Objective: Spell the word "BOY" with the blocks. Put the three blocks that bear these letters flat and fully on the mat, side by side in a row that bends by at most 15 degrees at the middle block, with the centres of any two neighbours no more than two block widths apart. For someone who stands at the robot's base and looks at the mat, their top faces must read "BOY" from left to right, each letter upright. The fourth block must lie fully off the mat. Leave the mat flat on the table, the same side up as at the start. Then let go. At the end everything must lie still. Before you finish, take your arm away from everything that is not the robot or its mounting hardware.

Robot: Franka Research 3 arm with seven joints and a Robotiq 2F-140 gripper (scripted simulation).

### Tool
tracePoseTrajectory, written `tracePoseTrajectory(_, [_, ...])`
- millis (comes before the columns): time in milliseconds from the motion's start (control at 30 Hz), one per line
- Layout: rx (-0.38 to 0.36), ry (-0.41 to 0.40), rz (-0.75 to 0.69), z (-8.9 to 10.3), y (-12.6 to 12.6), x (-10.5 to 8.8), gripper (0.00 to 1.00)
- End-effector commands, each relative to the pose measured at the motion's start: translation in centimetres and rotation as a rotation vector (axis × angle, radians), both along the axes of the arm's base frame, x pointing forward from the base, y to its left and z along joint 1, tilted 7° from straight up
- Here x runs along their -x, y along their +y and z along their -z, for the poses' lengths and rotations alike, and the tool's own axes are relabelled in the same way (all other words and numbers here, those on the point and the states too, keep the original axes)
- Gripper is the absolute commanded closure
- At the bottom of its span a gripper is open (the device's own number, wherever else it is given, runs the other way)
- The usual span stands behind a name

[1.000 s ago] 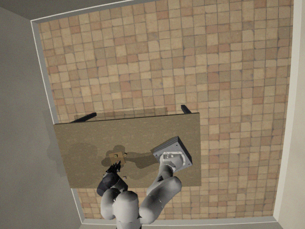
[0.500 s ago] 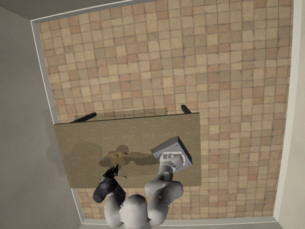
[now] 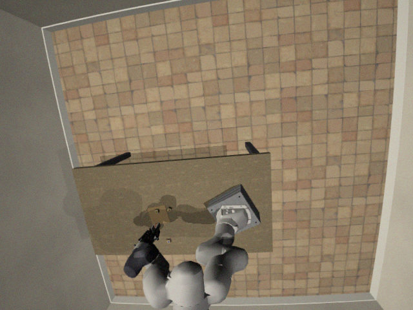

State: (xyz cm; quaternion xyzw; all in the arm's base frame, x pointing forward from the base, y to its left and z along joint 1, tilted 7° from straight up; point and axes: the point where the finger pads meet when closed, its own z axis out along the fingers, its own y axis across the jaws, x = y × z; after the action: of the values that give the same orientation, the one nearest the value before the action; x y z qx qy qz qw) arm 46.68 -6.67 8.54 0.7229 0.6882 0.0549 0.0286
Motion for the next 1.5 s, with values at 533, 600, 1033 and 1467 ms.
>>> tracePoseTrajectory(533, [-0.012, -0.013, 0.209, -1.5, -0.8, -0.5, 0.87])
tracePoseTrajectory(600, [-0.016, -0.016, 0.252, -1.8, -0.9, -0.6, 0.87])
tracePoseTrajectory(1033, [-0.036, -0.032, 0.457, -3.1, -1.5, -1.2, 0.87])
tracePoseTrajectory(1467, [-0.057, -0.045, 0.647, -4.1, -1.9, -1.6, 0.87])
